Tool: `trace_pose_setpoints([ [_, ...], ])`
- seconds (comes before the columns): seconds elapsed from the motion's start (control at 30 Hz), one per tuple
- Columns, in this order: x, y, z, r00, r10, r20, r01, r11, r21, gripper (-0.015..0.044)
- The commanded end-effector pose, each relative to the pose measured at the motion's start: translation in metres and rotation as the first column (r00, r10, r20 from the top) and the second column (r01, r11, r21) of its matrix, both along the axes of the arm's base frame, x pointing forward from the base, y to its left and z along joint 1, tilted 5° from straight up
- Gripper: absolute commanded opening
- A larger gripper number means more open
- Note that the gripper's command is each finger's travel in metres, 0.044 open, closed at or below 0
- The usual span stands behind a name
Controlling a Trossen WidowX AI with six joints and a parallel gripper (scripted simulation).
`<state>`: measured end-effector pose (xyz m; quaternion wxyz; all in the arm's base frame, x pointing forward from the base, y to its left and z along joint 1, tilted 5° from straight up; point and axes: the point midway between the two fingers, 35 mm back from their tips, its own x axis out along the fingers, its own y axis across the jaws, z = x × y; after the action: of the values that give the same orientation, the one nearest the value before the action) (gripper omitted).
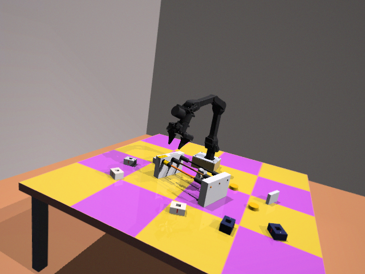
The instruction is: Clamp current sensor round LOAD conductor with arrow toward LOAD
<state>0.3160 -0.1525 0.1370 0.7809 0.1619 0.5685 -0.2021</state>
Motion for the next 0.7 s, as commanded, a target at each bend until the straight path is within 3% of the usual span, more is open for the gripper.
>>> trace_pose_setpoints([
  [0.0,-0.012,0.061,-0.021,0.997,0.029,-0.074,-0.022,0.996,0.086,0.0440],
  [0.3,-0.088,0.175,-0.064,0.950,0.062,-0.305,-0.008,0.985,0.175,0.0440],
  [0.67,-0.091,0.178,-0.068,0.947,0.062,-0.314,-0.007,0.985,0.175,0.0440],
])
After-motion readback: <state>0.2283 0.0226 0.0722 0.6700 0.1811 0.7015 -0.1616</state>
